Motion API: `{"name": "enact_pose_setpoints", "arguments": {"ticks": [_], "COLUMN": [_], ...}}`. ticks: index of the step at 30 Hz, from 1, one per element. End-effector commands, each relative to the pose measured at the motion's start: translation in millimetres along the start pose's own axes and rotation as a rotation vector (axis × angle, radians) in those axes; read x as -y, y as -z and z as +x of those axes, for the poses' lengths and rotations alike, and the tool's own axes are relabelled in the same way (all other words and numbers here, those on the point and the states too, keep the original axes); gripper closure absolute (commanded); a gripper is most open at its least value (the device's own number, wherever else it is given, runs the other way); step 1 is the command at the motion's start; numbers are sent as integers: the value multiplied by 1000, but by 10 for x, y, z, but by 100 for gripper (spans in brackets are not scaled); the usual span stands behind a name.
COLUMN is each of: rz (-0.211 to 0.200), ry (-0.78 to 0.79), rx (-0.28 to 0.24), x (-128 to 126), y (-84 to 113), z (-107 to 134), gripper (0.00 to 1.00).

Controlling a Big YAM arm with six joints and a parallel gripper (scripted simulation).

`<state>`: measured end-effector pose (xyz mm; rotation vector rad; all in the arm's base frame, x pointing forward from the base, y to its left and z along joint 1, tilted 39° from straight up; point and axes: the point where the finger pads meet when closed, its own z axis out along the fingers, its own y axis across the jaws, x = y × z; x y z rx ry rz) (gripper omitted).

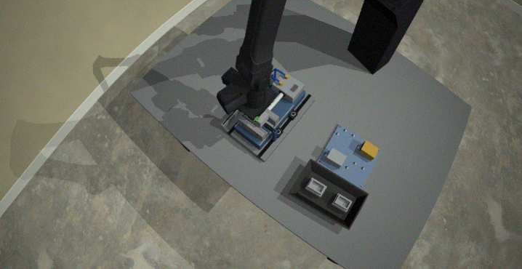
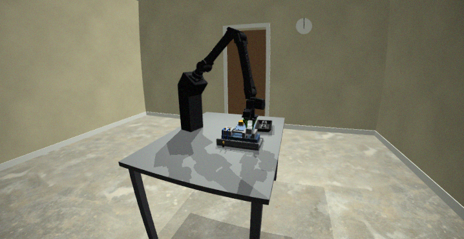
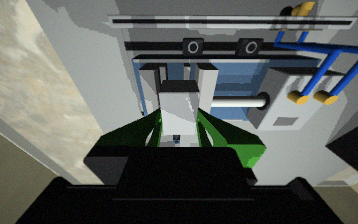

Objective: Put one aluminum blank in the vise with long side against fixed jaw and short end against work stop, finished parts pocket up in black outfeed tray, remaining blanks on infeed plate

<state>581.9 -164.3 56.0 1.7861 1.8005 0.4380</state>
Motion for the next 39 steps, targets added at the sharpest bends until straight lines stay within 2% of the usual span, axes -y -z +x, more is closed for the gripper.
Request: {"name": "enact_pose_setpoints", "arguments": {"ticks": [1, 7, 23, 39], "rz": [-38, -27, -52, -52], "ry": [8, 8, 8, 8], "rx": [2, -1, 6, 6], "x": [-200, -155, -252, -259], "y": [40, -24, 85, 94], "z": [38, 50, 24, 22], "gripper": [100, 100, 100, 100]}}
